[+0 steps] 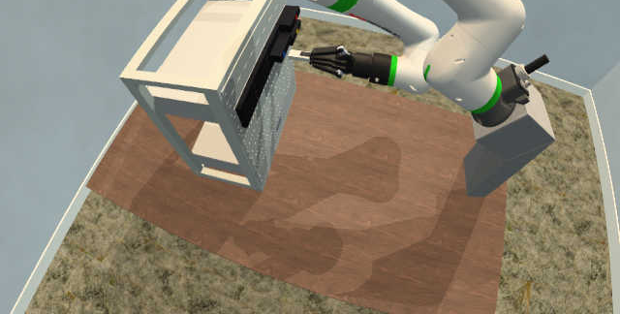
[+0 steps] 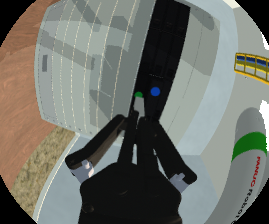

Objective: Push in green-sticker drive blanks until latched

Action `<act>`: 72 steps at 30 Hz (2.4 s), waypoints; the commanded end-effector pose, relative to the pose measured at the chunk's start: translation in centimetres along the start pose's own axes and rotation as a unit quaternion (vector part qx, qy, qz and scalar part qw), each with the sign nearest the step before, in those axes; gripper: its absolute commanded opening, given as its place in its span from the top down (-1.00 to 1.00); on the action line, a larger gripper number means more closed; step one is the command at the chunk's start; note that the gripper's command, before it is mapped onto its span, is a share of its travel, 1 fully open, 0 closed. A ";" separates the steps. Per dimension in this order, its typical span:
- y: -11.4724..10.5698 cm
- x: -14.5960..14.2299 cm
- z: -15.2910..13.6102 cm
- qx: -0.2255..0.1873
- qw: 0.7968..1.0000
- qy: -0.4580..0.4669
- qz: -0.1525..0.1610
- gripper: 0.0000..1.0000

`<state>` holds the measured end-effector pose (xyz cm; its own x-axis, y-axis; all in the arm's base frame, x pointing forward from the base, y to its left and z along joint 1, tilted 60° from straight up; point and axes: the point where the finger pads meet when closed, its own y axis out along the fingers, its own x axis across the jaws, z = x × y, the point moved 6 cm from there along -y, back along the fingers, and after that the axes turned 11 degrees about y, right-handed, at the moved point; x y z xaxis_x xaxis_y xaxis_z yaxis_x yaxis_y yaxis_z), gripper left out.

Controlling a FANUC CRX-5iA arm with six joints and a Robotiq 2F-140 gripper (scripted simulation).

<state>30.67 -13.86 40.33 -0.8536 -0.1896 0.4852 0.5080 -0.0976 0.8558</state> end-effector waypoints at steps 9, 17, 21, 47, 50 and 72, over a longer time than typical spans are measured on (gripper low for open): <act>-4.0 -0.1 -0.1 0.004 1.000 -0.002 -0.001 1.00; -4.0 -0.1 -0.1 0.004 1.000 -0.002 -0.001 1.00; -4.0 -0.1 -0.1 0.004 1.000 -0.002 -0.001 1.00; -4.0 -0.1 -0.1 0.004 1.000 -0.002 -0.001 1.00; -4.0 -0.1 -0.1 0.004 1.000 -0.002 -0.001 1.00; -4.0 -0.1 -0.1 0.004 1.000 -0.002 -0.001 1.00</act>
<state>28.73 -13.54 36.82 -0.8555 -0.1858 0.4834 0.5048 -0.0904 0.8585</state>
